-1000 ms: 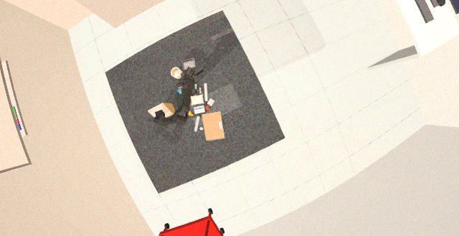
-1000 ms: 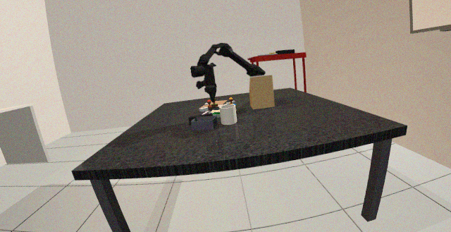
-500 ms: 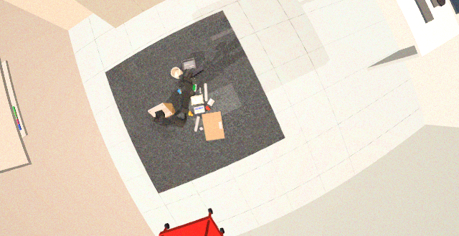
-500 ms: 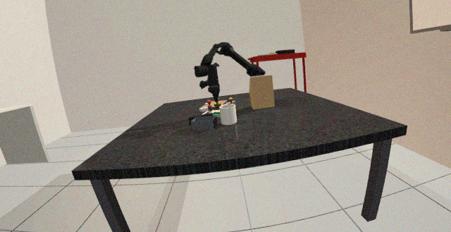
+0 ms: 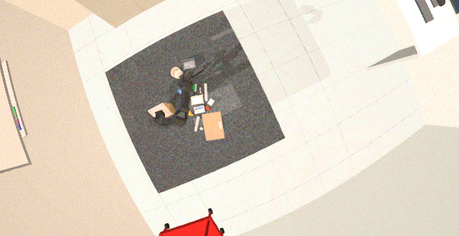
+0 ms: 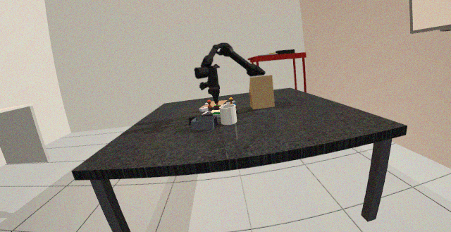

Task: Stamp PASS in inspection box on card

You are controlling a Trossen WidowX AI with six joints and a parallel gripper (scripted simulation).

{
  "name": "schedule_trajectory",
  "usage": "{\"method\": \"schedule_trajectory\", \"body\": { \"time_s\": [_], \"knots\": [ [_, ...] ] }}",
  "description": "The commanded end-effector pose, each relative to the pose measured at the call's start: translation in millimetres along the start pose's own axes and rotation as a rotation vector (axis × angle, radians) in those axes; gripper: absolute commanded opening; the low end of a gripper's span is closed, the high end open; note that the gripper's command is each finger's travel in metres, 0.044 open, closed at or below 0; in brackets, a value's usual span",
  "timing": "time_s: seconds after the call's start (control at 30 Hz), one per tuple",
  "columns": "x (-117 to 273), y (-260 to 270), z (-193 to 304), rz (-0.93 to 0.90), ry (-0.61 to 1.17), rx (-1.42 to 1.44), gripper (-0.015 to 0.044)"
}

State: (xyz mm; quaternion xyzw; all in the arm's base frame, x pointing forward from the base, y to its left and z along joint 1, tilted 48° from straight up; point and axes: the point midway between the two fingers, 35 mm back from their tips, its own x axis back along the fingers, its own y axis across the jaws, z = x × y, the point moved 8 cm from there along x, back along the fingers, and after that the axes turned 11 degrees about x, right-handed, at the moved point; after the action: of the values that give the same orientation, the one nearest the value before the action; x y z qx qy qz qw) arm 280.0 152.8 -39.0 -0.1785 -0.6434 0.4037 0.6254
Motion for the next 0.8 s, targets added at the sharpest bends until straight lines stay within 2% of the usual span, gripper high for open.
{"method": "schedule_trajectory", "body": {
  "time_s": [0.0, 0.77],
  "knots": [
    [-4.2, 2.3, 0.7, 0.011, 0.001, 0.008, 0.0000],
    [-19.5, 7.7, 0.9, 0.051, -0.005, 0.013, 0.0000]
  ]
}}
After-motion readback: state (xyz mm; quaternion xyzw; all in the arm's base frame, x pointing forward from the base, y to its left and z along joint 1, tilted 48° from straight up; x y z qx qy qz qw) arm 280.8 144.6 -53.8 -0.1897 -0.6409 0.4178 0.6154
